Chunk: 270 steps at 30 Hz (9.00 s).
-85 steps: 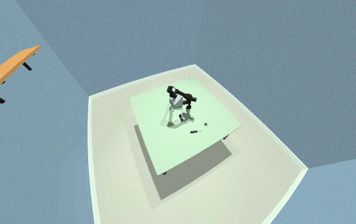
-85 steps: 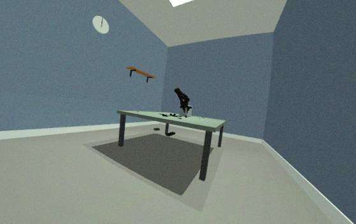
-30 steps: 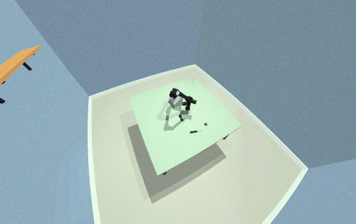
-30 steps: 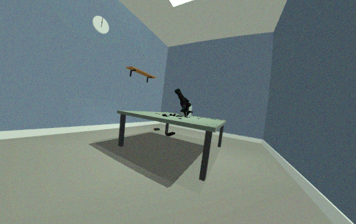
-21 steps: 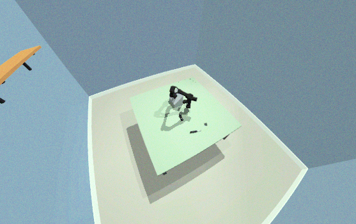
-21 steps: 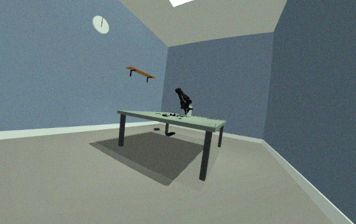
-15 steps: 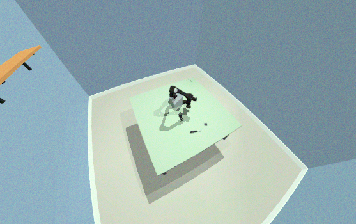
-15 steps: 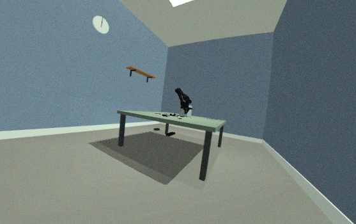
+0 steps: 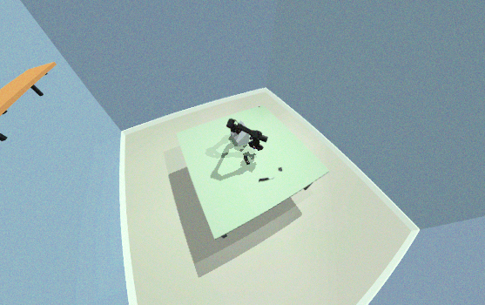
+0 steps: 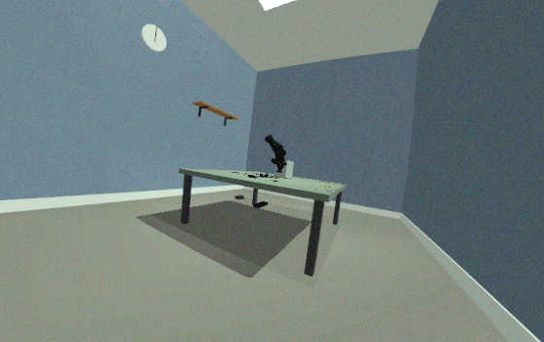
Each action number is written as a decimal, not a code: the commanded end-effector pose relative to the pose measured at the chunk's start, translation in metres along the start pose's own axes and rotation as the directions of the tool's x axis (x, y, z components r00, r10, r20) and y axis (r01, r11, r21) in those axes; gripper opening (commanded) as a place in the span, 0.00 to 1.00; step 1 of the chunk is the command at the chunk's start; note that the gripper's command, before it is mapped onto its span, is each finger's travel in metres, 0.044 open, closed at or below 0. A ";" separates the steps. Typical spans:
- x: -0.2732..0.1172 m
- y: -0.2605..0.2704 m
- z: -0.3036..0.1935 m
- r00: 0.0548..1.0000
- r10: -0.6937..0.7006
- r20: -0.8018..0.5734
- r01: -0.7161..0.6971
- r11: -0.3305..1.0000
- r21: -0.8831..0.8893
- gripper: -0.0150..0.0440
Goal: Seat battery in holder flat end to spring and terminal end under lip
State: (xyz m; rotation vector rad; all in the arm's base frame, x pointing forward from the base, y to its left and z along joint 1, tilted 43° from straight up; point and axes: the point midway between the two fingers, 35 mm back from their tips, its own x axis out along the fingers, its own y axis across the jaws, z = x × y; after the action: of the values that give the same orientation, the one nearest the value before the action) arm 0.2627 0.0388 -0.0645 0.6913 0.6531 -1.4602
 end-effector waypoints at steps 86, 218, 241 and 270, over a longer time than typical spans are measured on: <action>0.032 0.061 0.140 0.923 -0.380 -0.061 0.001 0.159 -0.987 0.38; 0.051 0.085 0.141 0.963 -0.260 -0.071 -0.032 0.154 -0.988 0.38; 0.053 0.080 0.142 0.983 -0.174 -0.064 -0.038 0.149 -0.988 0.38; 0.054 0.073 0.144 0.995 -0.076 -0.060 -0.048 0.146 -0.988 0.38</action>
State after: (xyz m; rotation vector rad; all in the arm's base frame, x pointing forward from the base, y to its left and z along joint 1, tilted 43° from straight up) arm 0.3329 -0.1041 -0.0108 -0.3640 1.5189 -0.6492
